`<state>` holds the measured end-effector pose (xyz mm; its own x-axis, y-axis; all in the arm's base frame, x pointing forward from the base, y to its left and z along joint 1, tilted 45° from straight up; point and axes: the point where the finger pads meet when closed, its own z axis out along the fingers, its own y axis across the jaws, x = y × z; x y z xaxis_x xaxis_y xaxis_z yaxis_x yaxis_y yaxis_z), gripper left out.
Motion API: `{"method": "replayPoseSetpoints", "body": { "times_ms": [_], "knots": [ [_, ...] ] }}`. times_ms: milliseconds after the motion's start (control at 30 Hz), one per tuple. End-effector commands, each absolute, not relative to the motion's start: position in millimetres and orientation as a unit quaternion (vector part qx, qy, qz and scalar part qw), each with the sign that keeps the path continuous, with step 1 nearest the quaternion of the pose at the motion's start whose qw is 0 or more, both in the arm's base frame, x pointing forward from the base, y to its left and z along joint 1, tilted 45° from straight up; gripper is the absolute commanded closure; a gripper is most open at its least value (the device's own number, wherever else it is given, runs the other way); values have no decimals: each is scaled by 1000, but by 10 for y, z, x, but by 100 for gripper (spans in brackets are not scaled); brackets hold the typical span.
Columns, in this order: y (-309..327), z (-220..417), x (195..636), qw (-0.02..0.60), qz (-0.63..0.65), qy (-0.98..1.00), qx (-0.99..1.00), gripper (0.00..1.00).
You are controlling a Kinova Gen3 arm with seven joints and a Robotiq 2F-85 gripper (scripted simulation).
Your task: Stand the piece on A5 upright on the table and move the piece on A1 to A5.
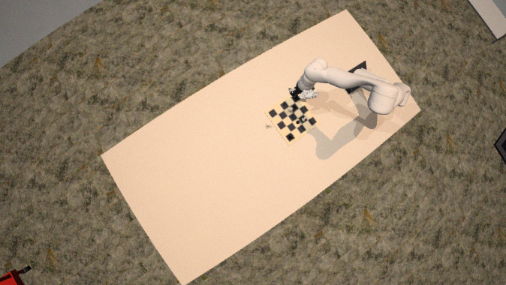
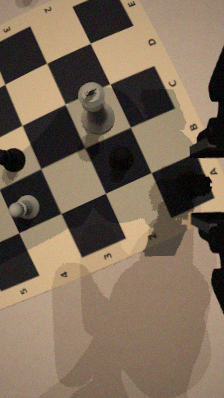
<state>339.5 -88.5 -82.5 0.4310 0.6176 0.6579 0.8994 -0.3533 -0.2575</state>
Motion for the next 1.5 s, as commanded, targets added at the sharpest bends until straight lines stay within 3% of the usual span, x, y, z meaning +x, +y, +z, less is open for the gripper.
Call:
{"method": "replayPoseSetpoints", "body": {
  "times_ms": [0,1467],
  "knots": [
    [-894,-823,3398,303,-232,-480,-790,63],
    [-867,-850,3401,303,-232,-480,-790,63]
  ]
}}
